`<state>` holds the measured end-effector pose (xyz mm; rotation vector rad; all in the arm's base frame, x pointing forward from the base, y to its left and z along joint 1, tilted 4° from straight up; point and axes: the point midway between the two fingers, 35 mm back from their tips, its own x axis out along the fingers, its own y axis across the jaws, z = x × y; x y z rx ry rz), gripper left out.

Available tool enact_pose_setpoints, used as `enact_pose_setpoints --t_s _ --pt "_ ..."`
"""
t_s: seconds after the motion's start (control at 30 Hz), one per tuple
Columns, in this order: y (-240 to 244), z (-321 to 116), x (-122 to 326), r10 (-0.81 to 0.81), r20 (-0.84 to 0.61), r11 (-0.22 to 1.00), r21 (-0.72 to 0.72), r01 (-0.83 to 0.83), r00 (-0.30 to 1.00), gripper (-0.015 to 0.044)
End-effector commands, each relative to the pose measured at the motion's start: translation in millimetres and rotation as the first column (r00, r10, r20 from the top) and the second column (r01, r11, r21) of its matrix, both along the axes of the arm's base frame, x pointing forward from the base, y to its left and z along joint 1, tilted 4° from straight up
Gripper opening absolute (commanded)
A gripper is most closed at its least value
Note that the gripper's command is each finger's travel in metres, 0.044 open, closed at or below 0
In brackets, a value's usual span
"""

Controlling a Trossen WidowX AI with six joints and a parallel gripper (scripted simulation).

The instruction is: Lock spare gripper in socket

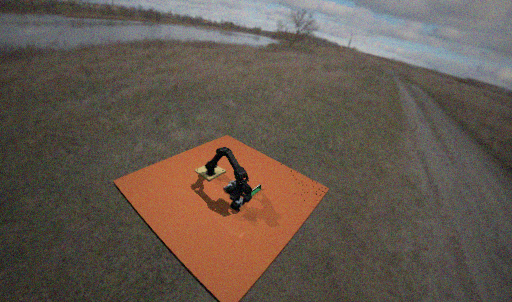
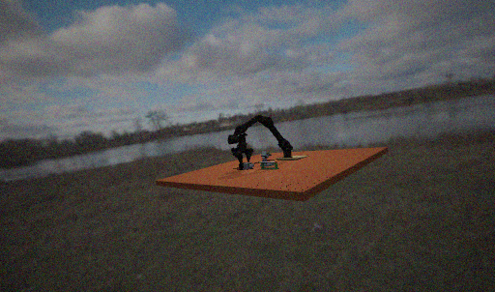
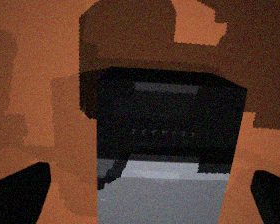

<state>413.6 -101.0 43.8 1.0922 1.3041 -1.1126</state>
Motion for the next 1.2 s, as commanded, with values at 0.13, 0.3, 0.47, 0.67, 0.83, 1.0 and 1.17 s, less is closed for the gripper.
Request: enact_pose_setpoints --t_s 0.13,0.3,0.47,0.67,0.83,1.0,1.17 --pt "-0.7 -17.1 -2.4 -0.002 -0.01 1.0 -0.002 0.001 1.0 0.044" --pt "-0.7 -25.1 -3.3 -0.002 -0.01 1.0 -0.002 0.001 1.0 0.044" --pt "-0.7 -33.1 -4.5 -0.002 -0.01 1.0 -0.002 0.001 1.0 0.044" --pt "-0.7 -37.0 -5.1 -0.002 -0.01 1.0 -0.002 0.001 1.0 0.044" --pt "-0.7 -37.0 -5.1 -0.002 -0.01 1.0 -0.002 0.001 1.0 0.044" --pt "-0.7 -37.0 -5.1 -0.002 -0.01 1.0 -0.002 0.001 1.0 0.0309" --pt "-0.7 -37.0 -5.1 -0.002 -0.01 1.0 -0.002 0.001 1.0 0.0236"
